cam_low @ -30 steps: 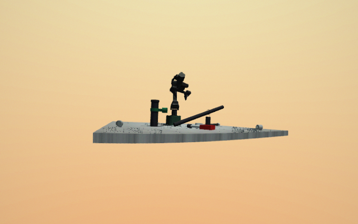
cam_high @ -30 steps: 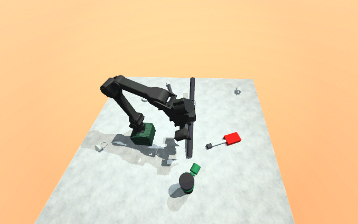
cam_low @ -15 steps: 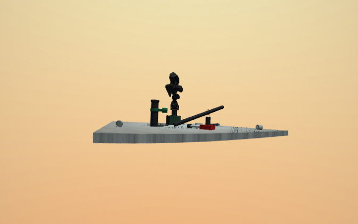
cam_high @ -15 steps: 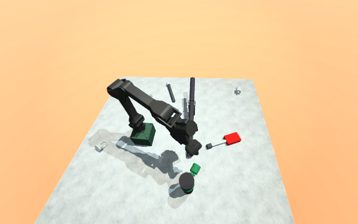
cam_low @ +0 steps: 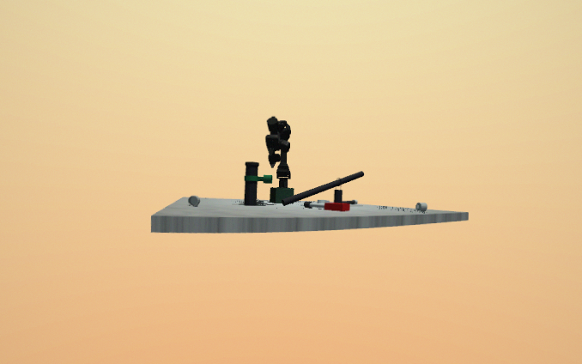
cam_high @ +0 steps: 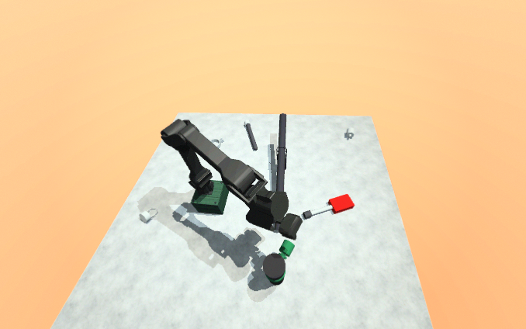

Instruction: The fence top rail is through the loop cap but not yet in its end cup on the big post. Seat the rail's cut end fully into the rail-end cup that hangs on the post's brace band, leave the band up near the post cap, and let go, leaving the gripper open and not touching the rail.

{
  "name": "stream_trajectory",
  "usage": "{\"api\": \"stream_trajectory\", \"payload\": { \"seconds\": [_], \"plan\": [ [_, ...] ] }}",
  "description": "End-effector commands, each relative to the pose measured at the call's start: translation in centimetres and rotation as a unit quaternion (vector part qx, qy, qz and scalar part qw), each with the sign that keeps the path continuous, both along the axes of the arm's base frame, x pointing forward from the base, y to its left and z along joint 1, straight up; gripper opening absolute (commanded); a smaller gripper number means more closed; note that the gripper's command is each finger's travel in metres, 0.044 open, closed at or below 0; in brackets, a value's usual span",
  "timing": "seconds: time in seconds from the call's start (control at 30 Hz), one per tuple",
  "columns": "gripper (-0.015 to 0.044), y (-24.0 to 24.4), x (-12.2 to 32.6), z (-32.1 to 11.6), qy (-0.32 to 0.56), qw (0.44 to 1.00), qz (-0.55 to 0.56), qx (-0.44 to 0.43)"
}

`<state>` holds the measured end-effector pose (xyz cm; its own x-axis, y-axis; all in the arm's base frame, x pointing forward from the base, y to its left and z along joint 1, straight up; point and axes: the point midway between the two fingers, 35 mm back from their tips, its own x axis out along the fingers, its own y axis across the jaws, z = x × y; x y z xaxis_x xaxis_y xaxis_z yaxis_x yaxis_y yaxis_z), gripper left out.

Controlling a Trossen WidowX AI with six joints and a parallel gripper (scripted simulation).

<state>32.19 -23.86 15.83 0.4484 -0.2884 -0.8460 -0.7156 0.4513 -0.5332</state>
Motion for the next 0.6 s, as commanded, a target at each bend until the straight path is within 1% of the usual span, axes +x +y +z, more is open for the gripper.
{"api": "stream_trajectory", "payload": {
  "seconds": [0.0,0.13,0.57],
  "plan": [
    [0.0440,-0.1,0.2,-1.9,0.001,1.000,0.004,0.000],
    [0.0440,-0.1,0.2,-5.1,0.000,1.000,0.004,0.000],
    [0.0440,-0.5,0.8,-6.3,0.000,1.000,0.004,0.000]
  ]
}}
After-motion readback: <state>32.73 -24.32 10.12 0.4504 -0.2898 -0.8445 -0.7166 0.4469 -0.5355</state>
